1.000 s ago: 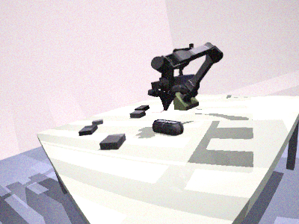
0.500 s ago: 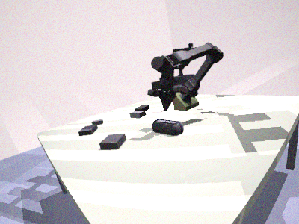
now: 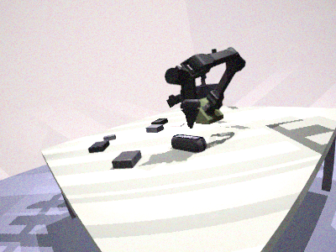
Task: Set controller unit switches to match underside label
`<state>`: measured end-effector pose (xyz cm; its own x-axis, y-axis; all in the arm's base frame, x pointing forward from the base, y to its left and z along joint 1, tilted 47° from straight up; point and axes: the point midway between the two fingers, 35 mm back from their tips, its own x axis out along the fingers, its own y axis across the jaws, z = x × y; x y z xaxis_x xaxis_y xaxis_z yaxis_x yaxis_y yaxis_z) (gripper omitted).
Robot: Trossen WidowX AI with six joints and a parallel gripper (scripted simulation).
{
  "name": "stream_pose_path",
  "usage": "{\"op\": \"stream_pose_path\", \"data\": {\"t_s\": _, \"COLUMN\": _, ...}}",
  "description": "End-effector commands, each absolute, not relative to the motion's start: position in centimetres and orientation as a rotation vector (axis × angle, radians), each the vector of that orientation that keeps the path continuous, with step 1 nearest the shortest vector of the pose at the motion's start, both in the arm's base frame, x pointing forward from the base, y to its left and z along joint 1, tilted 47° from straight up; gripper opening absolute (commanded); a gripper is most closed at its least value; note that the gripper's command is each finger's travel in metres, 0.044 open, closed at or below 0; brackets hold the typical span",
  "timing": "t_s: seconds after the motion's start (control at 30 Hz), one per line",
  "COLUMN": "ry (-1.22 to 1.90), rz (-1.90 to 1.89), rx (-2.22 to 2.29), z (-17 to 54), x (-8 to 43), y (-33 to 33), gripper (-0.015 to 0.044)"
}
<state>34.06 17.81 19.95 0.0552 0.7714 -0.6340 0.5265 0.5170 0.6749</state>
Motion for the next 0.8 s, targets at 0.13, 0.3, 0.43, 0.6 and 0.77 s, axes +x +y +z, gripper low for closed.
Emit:
{"op": "stream_pose_path", "data": {"t_s": 0.13, "ry": 1.898, "rz": -0.533, "rx": 1.532, "z": 22.17, "x": 33.77, "y": 20.3, "gripper": 0.044}}
{"op": "stream_pose_path", "data": {"t_s": 0.3, "ry": 1.898, "rz": -0.533, "rx": 1.532, "z": 22.17, "x": 33.77, "y": 20.3, "gripper": 0.044}}
{"op": "stream_pose_path", "data": {"t_s": 0.43, "ry": 1.898, "rz": -0.533, "rx": 1.532, "z": 22.17, "x": 33.77, "y": 20.3, "gripper": 0.044}}
{"op": "stream_pose_path", "data": {"t_s": 0.6, "ry": 1.898, "rz": -0.533, "rx": 1.532, "z": 22.16, "x": 33.77, "y": 20.32, "gripper": 0.044}}
{"op": "stream_pose_path", "data": {"t_s": 0.77, "ry": 1.899, "rz": -0.535, "rx": 1.535, "z": 21.69, "x": 33.76, "y": 20.84, "gripper": 0.044}}
